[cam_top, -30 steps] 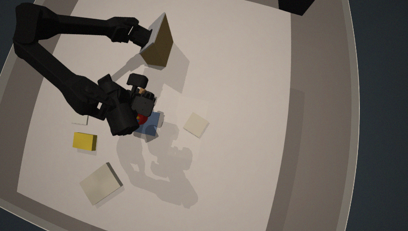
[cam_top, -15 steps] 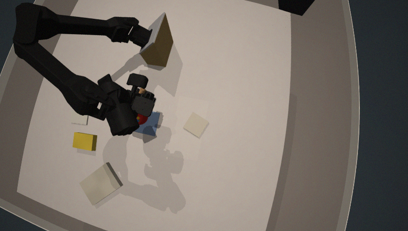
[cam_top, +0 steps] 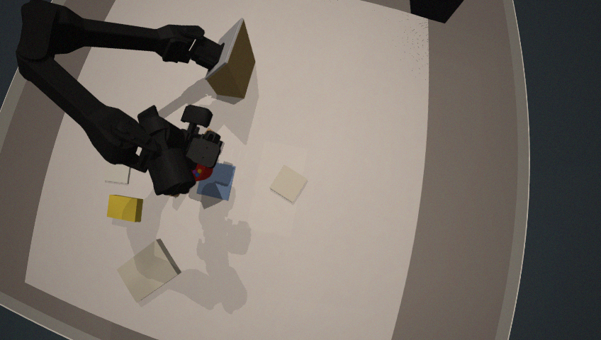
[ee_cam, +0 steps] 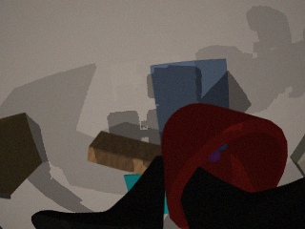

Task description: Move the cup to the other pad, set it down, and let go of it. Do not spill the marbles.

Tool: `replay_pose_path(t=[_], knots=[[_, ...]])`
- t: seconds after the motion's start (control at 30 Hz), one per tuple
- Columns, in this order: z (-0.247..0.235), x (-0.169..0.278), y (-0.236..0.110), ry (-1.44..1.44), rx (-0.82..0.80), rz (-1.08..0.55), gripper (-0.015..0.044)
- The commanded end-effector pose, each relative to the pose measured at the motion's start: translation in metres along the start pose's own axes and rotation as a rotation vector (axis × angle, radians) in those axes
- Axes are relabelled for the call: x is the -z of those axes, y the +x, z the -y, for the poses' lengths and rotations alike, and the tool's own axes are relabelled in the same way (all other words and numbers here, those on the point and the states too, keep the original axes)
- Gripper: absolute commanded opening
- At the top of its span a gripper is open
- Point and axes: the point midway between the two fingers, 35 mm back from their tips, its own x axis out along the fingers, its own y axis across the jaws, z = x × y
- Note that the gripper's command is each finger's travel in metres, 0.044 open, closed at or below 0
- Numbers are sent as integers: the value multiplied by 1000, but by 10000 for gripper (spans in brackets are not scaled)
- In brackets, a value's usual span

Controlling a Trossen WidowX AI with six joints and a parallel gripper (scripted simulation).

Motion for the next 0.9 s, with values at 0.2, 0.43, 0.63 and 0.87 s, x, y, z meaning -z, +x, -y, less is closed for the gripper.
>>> replay_pose_path(t=[0.2,0.43,0.63,0.87], knots=[[-5,19,-1,0,6,0,0],[-8,32,-2,0,6,0,0],[-10,43,-2,0,5,0,0],[-13,55,-2,0,5,-1,0]])
